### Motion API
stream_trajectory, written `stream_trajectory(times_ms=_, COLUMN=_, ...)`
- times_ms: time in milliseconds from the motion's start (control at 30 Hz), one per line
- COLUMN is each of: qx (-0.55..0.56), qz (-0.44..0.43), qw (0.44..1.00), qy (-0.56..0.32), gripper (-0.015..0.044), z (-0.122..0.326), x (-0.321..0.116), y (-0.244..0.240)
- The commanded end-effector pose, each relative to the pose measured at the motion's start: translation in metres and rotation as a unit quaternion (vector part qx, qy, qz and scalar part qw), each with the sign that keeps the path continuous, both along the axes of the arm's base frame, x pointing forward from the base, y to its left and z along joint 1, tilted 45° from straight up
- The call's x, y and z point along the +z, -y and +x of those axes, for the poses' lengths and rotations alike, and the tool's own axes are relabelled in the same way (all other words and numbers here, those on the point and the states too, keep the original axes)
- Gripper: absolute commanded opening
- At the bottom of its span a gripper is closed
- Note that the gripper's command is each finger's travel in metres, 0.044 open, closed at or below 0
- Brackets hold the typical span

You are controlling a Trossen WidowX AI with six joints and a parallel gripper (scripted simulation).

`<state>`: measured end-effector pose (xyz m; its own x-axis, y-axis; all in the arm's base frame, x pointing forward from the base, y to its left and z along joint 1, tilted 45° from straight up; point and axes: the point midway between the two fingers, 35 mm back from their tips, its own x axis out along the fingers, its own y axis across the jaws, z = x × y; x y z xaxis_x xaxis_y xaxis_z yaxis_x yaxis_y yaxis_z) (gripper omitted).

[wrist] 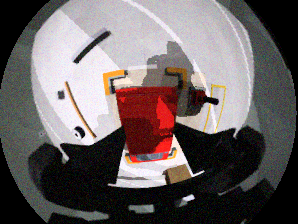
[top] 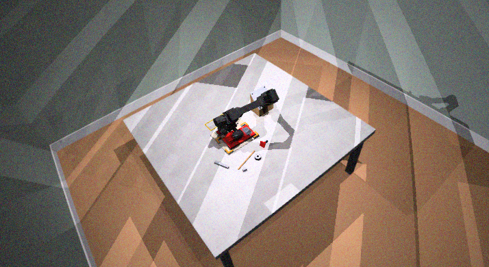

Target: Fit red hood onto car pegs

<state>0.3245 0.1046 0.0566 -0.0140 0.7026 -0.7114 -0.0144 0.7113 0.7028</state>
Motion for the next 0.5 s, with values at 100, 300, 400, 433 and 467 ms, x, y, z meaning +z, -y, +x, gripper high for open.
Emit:
stream_trajectory(times_ms=100, qx=0.002, qz=0.0, qw=1.0, qy=-0.001, gripper=0.0, z=-0.0007, x=-0.0016, y=-0.0025)
stream_trajectory(times_ms=300, qx=0.001, qz=0.0, qw=1.0, qy=-0.001, gripper=0.0, z=-0.0005, x=0.0001, y=-0.0007)
stream_trajectory(times_ms=400, qx=0.001, qz=0.0, qw=1.0, qy=-0.001, gripper=0.0, z=-0.0003, x=0.001, y=0.0003)
stream_trajectory(times_ms=433, qx=0.001, qz=0.0, qw=1.0, qy=-0.001, gripper=0.0, z=-0.0003, x=0.0013, y=0.0006)
stream_trajectory(times_ms=467, qx=0.001, qz=0.0, qw=1.0, qy=-0.001, gripper=0.0, z=-0.0003, x=0.0016, y=0.0009)
